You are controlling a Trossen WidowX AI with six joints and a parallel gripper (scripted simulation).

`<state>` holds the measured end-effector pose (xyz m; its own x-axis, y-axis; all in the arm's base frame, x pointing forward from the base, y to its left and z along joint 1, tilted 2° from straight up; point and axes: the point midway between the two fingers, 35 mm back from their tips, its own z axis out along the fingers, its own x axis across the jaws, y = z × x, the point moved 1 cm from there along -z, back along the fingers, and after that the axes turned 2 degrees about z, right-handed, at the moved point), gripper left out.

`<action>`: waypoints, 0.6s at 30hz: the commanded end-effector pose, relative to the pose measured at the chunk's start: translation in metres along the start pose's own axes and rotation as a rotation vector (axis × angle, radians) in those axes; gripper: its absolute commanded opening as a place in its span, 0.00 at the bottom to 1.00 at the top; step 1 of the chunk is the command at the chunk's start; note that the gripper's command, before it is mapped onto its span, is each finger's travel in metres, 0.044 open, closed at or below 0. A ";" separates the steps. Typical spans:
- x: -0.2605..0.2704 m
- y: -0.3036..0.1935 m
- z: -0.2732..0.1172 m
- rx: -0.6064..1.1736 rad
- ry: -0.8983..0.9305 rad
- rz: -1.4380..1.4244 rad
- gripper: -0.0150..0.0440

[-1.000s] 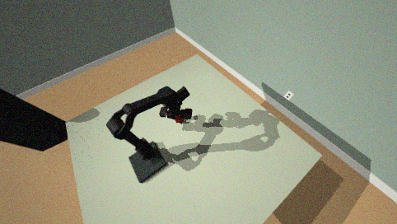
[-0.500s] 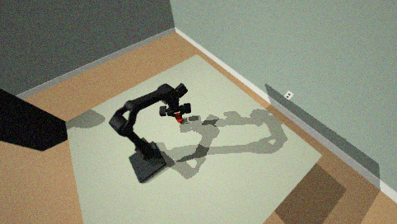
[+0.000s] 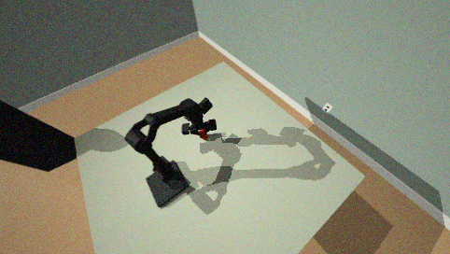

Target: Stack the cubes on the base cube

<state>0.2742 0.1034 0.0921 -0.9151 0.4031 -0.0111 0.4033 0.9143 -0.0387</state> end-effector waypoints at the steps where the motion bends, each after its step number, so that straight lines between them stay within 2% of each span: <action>1: 0.000 0.000 0.001 0.003 -0.003 -0.006 0.43; 18: -0.002 0.000 0.029 -0.018 0.010 0.032 0.43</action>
<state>0.2759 0.1017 0.0693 -0.9074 0.4202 -0.0073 0.4202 0.9070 -0.0273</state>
